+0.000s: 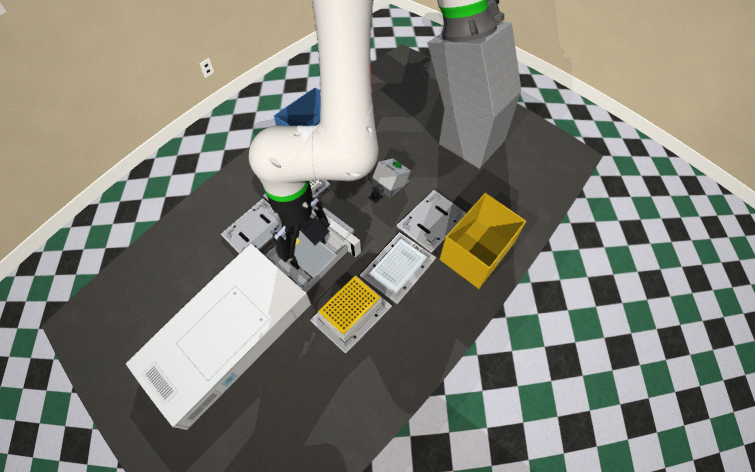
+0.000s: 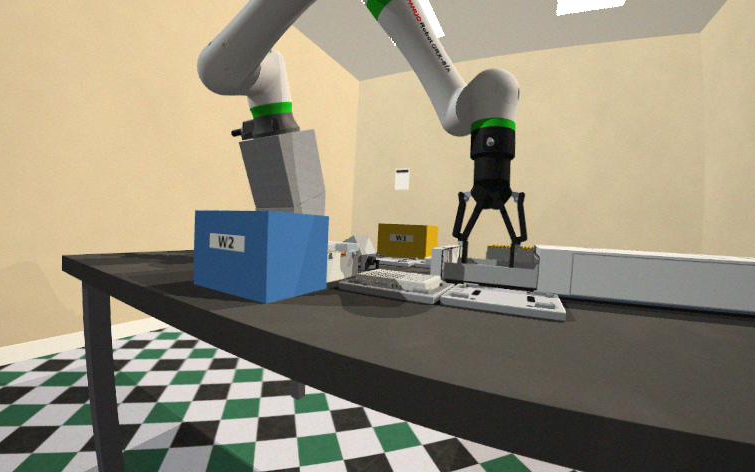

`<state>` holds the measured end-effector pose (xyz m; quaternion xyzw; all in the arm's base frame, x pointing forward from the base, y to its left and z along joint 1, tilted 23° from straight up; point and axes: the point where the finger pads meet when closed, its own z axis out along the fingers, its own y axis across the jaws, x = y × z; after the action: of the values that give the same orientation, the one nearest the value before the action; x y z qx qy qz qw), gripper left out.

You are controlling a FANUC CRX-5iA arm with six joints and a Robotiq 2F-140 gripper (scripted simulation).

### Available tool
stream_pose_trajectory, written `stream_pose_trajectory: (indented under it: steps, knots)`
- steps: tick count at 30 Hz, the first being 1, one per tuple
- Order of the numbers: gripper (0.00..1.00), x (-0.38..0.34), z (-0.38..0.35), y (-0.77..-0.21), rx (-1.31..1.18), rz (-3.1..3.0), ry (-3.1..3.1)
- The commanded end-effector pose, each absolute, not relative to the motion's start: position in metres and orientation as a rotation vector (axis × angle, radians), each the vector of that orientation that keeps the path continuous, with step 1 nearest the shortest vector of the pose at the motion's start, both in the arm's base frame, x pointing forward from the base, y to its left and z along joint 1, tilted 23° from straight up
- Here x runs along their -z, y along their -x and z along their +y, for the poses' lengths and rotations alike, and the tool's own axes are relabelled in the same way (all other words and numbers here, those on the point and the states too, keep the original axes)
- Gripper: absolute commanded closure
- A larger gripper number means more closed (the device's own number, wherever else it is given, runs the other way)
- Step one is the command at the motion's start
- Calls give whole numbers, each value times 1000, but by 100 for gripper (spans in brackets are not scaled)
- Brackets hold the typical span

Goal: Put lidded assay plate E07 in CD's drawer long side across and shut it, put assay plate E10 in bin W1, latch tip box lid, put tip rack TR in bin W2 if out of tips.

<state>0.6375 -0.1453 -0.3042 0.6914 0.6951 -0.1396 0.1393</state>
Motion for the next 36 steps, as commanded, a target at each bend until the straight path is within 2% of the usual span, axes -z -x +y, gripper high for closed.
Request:
stream_pose_trajectory:
  steps: [1,36]
  knots:
    - [35,303,-145,-639,401,2009,-1997]
    - [35,272,-131,-638,401,2009,-1997]
